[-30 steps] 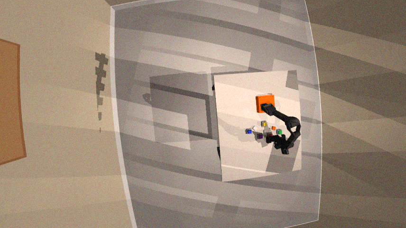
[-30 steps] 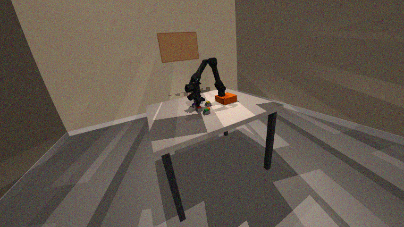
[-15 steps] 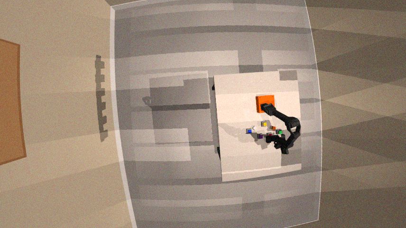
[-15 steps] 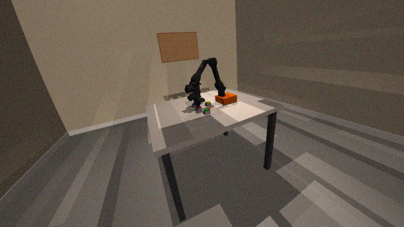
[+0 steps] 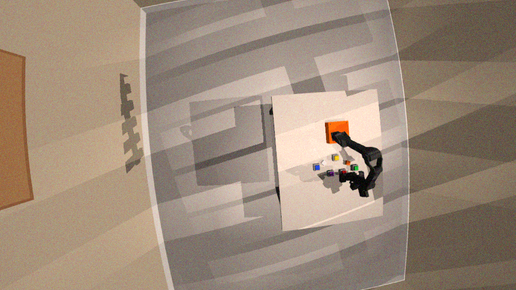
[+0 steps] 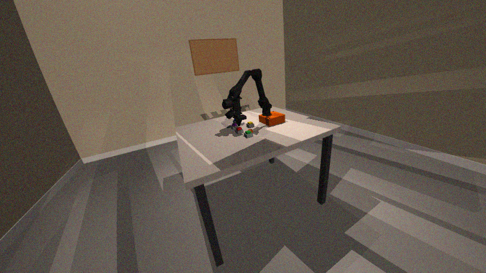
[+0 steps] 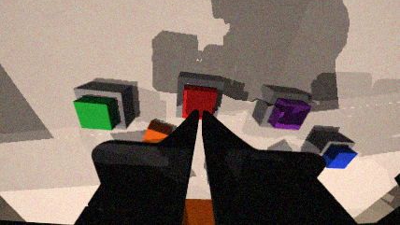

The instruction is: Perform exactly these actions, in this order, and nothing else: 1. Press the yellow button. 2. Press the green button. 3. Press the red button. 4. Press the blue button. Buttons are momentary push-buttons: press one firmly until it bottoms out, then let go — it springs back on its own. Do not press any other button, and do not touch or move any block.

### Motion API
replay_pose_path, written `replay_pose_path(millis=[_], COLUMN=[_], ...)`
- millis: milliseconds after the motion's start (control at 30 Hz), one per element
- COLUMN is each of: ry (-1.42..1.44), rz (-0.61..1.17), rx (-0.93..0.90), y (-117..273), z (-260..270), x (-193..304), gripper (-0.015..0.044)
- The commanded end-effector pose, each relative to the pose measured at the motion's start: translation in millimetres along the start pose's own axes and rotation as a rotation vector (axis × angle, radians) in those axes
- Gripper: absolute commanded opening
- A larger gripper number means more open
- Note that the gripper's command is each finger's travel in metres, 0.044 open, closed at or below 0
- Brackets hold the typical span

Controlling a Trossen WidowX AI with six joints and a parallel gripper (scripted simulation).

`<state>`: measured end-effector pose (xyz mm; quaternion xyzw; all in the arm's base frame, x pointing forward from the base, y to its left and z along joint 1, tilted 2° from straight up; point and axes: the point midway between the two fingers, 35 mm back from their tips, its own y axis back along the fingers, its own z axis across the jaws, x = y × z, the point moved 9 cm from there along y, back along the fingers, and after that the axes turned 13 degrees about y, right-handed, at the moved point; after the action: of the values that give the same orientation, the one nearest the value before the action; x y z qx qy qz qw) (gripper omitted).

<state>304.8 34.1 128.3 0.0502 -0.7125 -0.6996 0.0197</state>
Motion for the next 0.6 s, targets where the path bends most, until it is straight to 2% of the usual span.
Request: replay_pose_path(millis=[0,100,233,433,567], ry=[0.003,0.003,0.003,0.003,0.003], rz=[-0.005,-0.005,-0.005,-0.005,-0.003], rx=[-0.001,-0.001,-0.001,-0.001,0.002], y=[11.3,21.2,70.5,73.0,72.9], z=[0.0,0.0,0.0,-2.4,-49.0], x=[-0.5,-1.5,-0.6,0.0,9.9], gripper=[0.0020,0.0020,0.0020,0.0020,0.0020])
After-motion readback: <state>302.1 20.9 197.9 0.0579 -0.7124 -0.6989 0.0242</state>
